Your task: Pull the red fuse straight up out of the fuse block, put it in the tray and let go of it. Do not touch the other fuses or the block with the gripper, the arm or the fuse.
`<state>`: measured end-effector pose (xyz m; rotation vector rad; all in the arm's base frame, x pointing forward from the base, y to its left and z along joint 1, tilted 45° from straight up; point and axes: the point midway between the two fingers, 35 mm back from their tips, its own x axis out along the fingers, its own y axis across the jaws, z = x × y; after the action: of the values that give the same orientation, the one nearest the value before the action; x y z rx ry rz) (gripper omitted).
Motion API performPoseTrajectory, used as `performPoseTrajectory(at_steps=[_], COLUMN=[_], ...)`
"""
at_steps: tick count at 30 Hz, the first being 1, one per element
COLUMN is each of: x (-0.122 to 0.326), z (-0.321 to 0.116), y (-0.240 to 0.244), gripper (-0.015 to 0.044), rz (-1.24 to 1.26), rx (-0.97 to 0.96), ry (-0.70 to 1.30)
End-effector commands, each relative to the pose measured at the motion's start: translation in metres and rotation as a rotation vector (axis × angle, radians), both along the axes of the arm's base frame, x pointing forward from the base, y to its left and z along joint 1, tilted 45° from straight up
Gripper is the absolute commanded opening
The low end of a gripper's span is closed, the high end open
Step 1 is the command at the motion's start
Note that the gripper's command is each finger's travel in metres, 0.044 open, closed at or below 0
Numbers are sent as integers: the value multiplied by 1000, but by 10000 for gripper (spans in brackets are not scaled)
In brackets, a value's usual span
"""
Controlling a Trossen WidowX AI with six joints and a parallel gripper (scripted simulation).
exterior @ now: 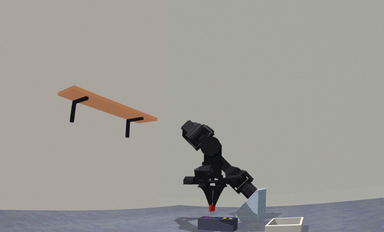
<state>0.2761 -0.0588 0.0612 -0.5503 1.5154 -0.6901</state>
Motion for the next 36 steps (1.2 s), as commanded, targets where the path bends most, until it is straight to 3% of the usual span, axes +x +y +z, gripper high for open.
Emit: performPoseTrajectory(at_steps=[1, 11, 36], x=[1, 5, 36], z=[5, 6, -85], y=[6, 16, 120], gripper=[0, 0, 0], rz=[-1, 0, 5], rx=[4, 7, 33], ry=[-5, -6, -9])
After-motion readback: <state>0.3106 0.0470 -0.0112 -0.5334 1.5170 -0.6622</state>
